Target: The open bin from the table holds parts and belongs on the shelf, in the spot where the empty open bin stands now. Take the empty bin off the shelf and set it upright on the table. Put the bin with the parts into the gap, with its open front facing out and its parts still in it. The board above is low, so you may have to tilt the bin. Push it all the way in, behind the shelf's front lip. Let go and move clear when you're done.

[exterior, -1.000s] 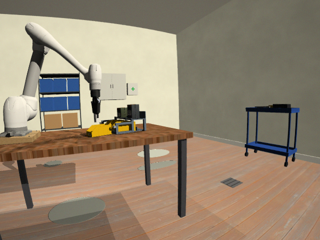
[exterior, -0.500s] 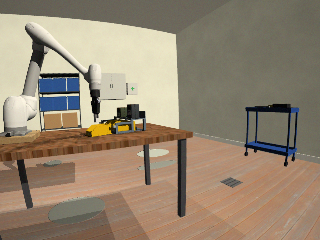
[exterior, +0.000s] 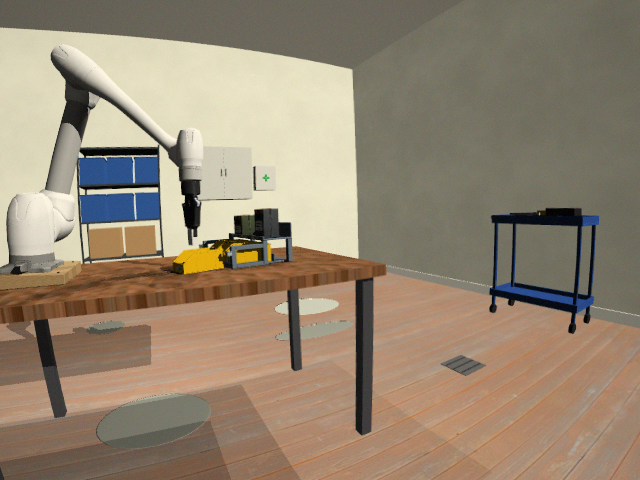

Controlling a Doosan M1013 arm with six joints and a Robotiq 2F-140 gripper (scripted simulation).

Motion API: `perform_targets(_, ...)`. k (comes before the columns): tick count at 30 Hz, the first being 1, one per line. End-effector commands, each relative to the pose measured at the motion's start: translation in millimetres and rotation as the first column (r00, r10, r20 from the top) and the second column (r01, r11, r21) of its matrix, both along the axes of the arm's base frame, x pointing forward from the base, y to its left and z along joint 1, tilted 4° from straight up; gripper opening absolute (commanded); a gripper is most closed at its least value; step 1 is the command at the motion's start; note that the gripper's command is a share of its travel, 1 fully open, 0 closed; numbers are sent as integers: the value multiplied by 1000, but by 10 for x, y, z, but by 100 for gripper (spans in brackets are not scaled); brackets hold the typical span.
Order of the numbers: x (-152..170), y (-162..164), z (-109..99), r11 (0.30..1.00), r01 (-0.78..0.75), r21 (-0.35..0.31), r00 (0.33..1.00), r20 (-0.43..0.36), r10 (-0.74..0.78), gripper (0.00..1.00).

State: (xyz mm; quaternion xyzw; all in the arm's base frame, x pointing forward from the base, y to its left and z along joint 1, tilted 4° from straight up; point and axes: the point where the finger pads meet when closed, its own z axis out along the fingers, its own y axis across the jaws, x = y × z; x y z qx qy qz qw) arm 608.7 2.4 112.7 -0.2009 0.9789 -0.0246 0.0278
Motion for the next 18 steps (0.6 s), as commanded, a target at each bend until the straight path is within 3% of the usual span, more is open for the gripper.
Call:
perform_targets(1, -39, -13, -42, 1000, 2, 1, 1000, -4, -2, 24)
perform_targets(18, -63, -20, -44, 1000, 2, 1, 1000, -4, -2, 24)
